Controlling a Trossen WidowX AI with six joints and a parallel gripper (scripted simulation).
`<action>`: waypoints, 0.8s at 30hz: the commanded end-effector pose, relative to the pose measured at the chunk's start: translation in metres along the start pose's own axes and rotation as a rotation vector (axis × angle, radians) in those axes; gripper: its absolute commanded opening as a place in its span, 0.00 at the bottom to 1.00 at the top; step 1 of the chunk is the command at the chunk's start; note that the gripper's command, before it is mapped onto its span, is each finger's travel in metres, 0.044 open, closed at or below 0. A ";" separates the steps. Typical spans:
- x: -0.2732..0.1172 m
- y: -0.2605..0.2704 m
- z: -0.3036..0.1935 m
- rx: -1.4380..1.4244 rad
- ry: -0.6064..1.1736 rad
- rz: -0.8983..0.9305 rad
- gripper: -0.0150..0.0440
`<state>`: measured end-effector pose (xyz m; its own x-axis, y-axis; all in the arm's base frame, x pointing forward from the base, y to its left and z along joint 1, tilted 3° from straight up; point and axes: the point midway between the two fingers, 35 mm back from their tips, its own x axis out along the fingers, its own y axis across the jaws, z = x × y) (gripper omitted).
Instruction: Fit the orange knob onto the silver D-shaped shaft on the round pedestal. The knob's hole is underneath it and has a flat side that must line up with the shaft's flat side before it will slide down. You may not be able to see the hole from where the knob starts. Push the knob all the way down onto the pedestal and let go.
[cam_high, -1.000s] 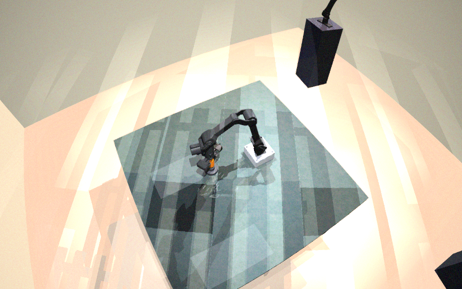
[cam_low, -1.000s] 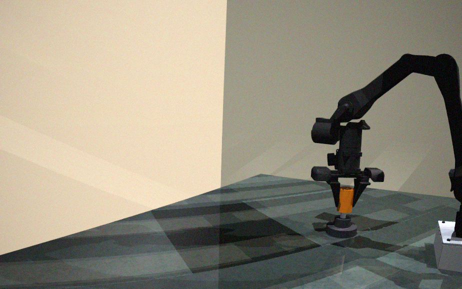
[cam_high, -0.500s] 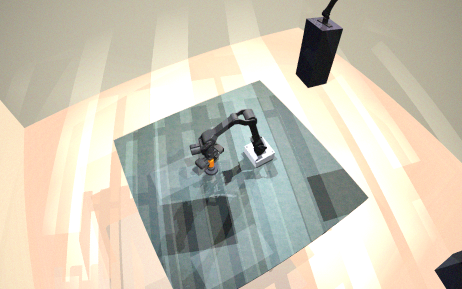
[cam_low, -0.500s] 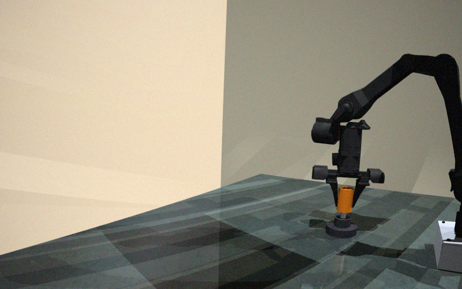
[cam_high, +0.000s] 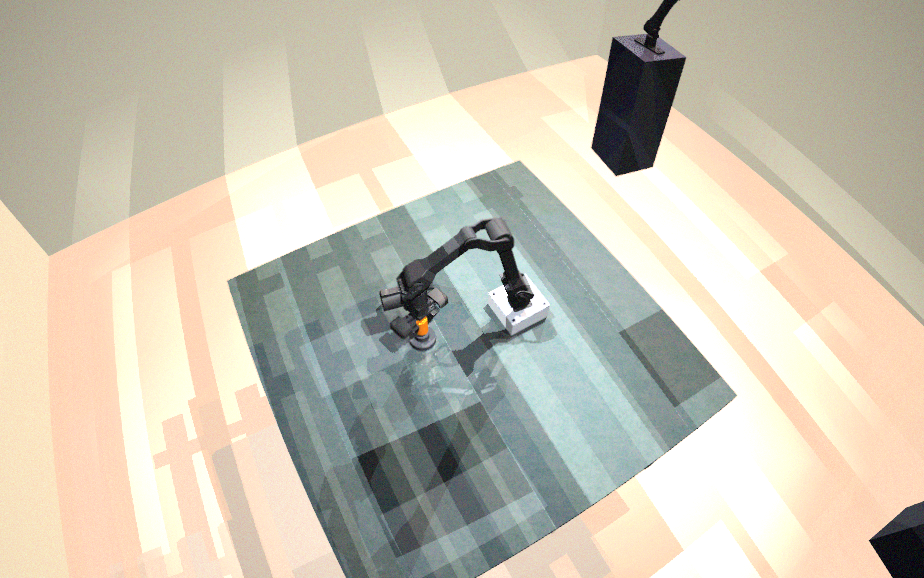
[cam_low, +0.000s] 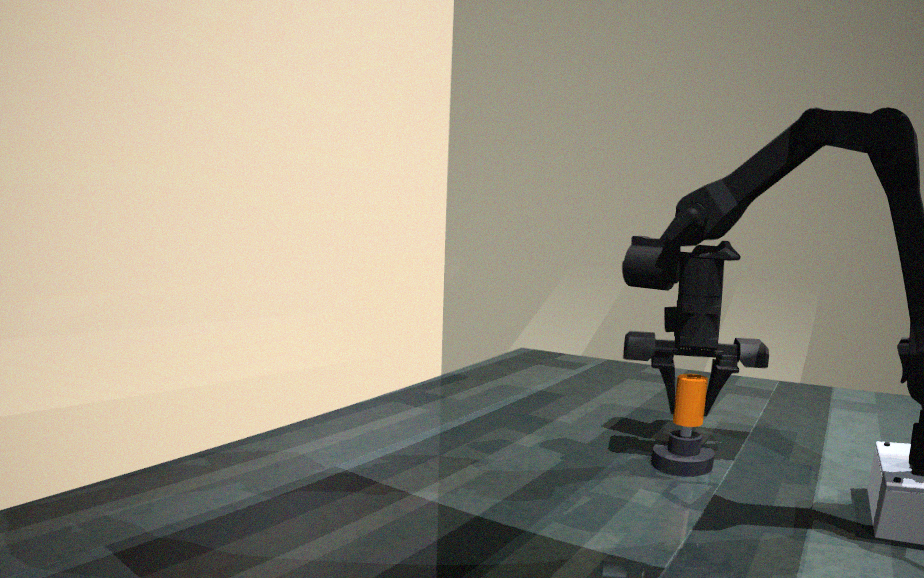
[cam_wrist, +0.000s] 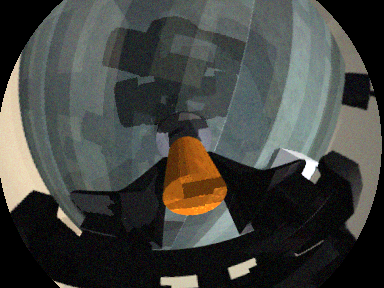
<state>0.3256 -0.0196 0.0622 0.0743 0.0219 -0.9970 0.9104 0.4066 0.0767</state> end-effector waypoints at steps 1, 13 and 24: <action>0.001 0.000 0.000 0.005 -0.001 0.000 0.25; 0.000 0.000 0.000 0.005 -0.001 0.000 0.25; -0.004 0.001 0.000 0.173 -0.001 0.000 0.25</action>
<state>0.3261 -0.0197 0.0656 0.0746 0.0218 -0.9970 0.9390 0.3350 0.0776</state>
